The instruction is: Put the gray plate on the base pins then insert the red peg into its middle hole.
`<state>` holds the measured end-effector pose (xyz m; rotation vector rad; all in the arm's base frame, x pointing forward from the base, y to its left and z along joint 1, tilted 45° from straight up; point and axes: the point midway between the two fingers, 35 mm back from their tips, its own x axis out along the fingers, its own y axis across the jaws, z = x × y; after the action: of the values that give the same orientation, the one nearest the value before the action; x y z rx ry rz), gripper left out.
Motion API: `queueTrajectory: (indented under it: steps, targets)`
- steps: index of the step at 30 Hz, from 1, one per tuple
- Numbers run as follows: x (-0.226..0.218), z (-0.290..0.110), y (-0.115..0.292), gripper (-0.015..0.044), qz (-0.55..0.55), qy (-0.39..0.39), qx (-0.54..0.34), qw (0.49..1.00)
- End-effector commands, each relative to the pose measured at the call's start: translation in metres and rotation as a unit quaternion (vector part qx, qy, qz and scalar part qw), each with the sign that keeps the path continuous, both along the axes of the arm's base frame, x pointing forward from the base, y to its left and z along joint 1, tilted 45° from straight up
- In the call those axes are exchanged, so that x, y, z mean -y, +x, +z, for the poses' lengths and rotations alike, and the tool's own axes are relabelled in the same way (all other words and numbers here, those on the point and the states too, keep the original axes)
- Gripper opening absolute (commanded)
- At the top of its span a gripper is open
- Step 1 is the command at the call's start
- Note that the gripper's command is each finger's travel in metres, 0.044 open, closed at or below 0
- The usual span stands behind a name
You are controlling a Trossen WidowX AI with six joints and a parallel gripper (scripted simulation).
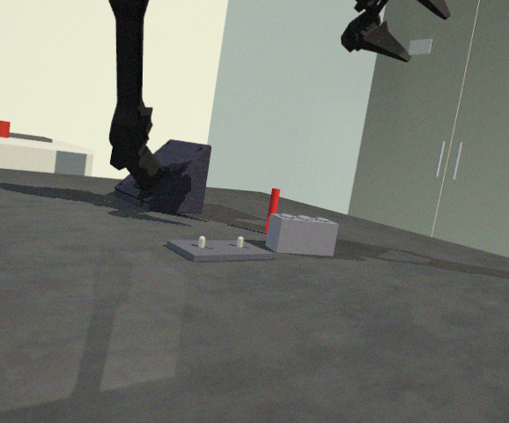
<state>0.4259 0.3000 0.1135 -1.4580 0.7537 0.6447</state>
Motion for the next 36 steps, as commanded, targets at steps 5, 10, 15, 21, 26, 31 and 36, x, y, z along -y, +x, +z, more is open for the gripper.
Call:
queueTrajectory:
  steps: [5, 10, 15, 21, 26, 31, 36]
  targets:
    - [0.085, -0.063, -0.033, 0.0440, -0.136, -0.141, -0.146, 0.970]
    - [0.146, -0.078, -0.067, 0.0440, -0.227, -0.263, -0.237, 0.907]
    - [0.155, -0.078, -0.072, 0.0440, -0.240, -0.283, -0.249, 0.895]
    - [0.189, -0.113, -0.073, 0.0440, -0.240, -0.283, -0.248, 0.895]
    - [0.201, -0.124, -0.075, 0.0440, -0.240, -0.283, -0.248, 0.895]
    - [0.211, -0.134, -0.077, 0.0440, -0.240, -0.284, -0.248, 0.895]
    - [0.215, -0.139, -0.077, 0.0440, -0.240, -0.284, -0.248, 0.895]
